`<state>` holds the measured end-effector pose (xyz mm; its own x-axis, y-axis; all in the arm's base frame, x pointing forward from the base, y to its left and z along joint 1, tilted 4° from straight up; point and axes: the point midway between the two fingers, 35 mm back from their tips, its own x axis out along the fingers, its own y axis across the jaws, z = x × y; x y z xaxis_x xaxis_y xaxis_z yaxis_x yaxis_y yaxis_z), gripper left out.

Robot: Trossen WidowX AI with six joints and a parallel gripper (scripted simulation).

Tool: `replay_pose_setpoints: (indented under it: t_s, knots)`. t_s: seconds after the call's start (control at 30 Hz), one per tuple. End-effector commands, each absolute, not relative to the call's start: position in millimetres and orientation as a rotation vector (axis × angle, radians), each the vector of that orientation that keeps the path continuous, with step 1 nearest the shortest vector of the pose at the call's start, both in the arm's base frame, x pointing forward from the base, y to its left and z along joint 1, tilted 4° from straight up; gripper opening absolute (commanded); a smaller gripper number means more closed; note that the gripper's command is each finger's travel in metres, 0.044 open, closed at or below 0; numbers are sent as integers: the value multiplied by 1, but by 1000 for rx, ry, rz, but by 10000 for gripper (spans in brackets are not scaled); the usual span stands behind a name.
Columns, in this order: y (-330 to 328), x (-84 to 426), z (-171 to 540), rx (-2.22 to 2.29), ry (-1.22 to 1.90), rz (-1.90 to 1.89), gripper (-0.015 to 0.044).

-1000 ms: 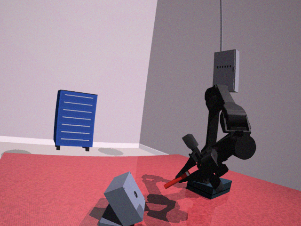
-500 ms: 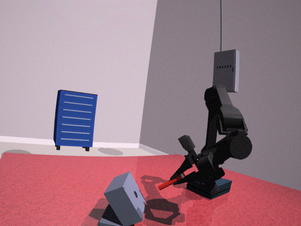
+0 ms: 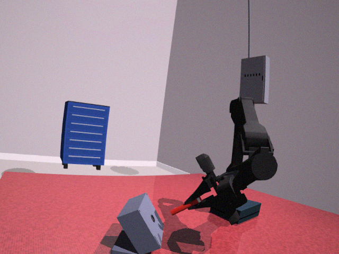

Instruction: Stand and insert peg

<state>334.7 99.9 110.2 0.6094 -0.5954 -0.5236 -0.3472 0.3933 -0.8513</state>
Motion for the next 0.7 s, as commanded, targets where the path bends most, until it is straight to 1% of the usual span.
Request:
replay_pose_setpoints:
  t_s: [0.0,0.67]
  knots:
    - [96,337,107,-1232,960,-196,0]
    - [87,347,101,-1250,935,-231,0]
